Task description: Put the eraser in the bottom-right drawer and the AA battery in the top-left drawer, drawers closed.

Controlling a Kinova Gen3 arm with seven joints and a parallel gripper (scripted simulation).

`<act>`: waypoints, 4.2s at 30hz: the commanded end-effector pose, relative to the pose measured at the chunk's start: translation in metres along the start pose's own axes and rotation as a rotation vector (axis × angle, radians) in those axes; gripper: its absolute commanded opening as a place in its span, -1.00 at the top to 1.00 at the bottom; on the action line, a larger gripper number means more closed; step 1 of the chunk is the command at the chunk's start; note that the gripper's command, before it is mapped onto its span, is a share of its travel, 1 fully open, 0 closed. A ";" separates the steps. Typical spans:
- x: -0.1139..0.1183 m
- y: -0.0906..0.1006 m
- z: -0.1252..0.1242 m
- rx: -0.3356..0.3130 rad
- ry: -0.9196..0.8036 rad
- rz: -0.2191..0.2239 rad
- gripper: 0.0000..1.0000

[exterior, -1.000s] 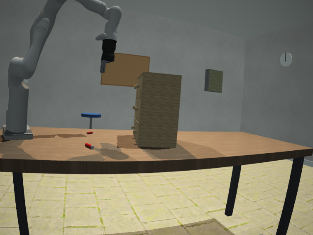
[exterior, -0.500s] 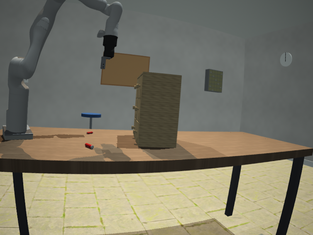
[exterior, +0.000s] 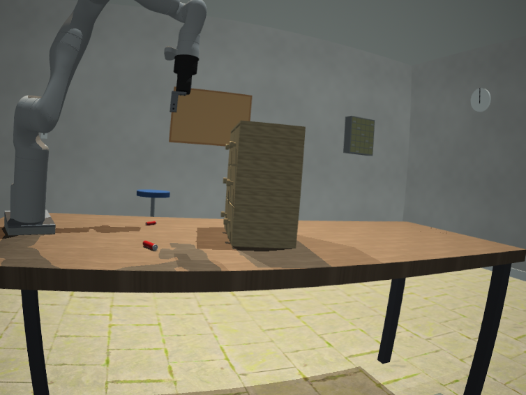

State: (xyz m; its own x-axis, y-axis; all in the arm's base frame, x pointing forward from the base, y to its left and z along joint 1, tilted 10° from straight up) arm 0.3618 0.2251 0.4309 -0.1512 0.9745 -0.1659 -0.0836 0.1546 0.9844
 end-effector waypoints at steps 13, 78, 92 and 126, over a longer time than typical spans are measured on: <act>-0.001 0.005 0.000 -0.002 -0.074 0.003 1.00; 0.002 -0.071 -0.010 -0.692 -0.078 -0.151 1.00; 0.002 -0.098 -0.009 -0.892 -0.075 -0.194 1.00; 0.002 -0.142 -0.004 -1.181 -0.069 -0.254 1.00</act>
State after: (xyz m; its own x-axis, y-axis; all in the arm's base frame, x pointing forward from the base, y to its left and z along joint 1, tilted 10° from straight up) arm 0.3692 0.2062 0.2937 0.0467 0.9548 -0.2934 -0.9554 0.1284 0.2659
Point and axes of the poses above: the point where the finger pads meet when closed, its own y axis back along the fingers, its own x axis across the jaws, z = x × y, the point moved 8 cm from there along y, back along the fingers, and after that the axes turned 10 degrees about y, right-handed, at the moved point
